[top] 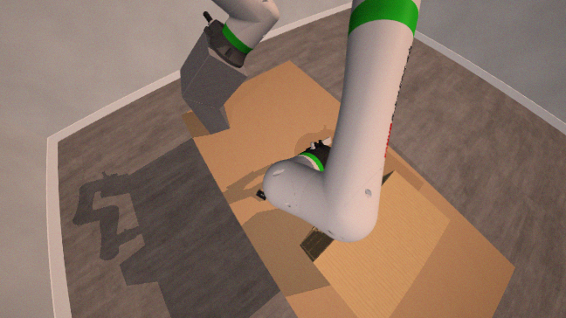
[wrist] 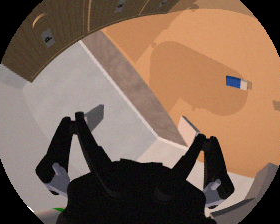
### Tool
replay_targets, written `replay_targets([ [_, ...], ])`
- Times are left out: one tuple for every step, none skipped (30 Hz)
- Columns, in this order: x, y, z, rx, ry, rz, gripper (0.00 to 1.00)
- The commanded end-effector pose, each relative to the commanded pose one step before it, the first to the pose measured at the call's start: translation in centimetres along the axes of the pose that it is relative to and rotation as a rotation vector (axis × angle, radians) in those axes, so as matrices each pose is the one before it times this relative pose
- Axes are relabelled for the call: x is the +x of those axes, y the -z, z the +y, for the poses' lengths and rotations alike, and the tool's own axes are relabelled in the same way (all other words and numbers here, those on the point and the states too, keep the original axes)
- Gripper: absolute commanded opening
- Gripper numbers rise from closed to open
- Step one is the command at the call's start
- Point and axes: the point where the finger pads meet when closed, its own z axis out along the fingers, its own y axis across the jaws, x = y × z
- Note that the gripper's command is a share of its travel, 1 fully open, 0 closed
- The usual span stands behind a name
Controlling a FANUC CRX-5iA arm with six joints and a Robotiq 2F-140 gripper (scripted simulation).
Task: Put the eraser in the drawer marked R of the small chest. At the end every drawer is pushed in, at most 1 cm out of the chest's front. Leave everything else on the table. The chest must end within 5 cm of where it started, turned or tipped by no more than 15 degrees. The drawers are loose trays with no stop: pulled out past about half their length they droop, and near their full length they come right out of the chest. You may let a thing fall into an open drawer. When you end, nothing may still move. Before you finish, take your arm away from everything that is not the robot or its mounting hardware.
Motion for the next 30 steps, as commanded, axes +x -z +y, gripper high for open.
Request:
replay_targets([
  [0.003,0.017,-0.011,-0.00006,0.00022,0.00032,1.00],
  [0.000,0.000,0.000,0.00000,0.00000,0.00000,1.00],
  [0.000,0.000,0.000,0.00000,0.00000,0.00000,1.00],
  [0.000,0.000,0.000,0.00000,0.00000,0.00000,1.00],
  [0.000,0.000,0.000,0.00000,0.00000,0.00000,1.00],
  [0.000,0.000,0.000,0.00000,0.00000,0.00000,1.00],
  [0.000,0.000,0.000,0.00000,0.00000,0.00000,1.00],
  [0.000,0.000,0.000,0.00000,0.00000,0.00000,1.00],
  [0.000,0.000,0.000,0.00000,0.00000,0.00000,1.00],
  [0.000,0.000,0.000,0.00000,0.00000,0.00000,1.00],
  [0.000,0.000,0.000,0.00000,0.00000,0.00000,1.00],
  [0.000,0.000,0.000,0.00000,0.00000,0.00000,1.00],
  [0.000,0.000,0.000,0.00000,0.00000,0.00000,1.00],
  [0.000,0.000,0.000,0.00000,0.00000,0.00000,1.00],
  [0.000,0.000,0.000,0.00000,0.00000,0.00000,1.00],
  [0.000,0.000,0.000,0.00000,0.00000,0.00000,1.00],
  [0.000,0.000,0.000,0.00000,0.00000,0.00000,1.00],
  [-0.001,0.057,0.015,-0.00197,0.00196,0.00173,1.00],
  [-0.005,0.356,0.096,-0.01226,0.01216,0.01068,1.00],
  [-0.010,0.860,0.240,-0.02919,0.02855,0.02474,1.00],
  [-0.011,1.499,0.455,-0.04980,0.04742,0.04003,1.00],
  [-0.004,2.214,0.758,-0.07172,0.06564,0.05314,1.00],
  [0.000,0.000,0.000,0.00000,0.00000,0.00000,1.00],
  [-0.001,2.926,1.155,-0.06067,0.05157,0.03779,1.00],
  [0.000,0.000,0.000,-0.02457,0.02219,0.01807,1.00],
  [0.000,0.000,0.000,-0.00742,0.00669,0.00552,1.00],
  [-0.010,2.832,1.315,-0.05439,0.04200,0.02476,1.00],
  [-0.017,0.675,0.337,-0.03010,0.02595,0.02050,1.00],
  [0.000,0.000,0.000,-0.02550,0.02182,0.01779,1.00],
  [0.000,0.000,0.000,0.00000,0.00000,0.00000,1.00],
])
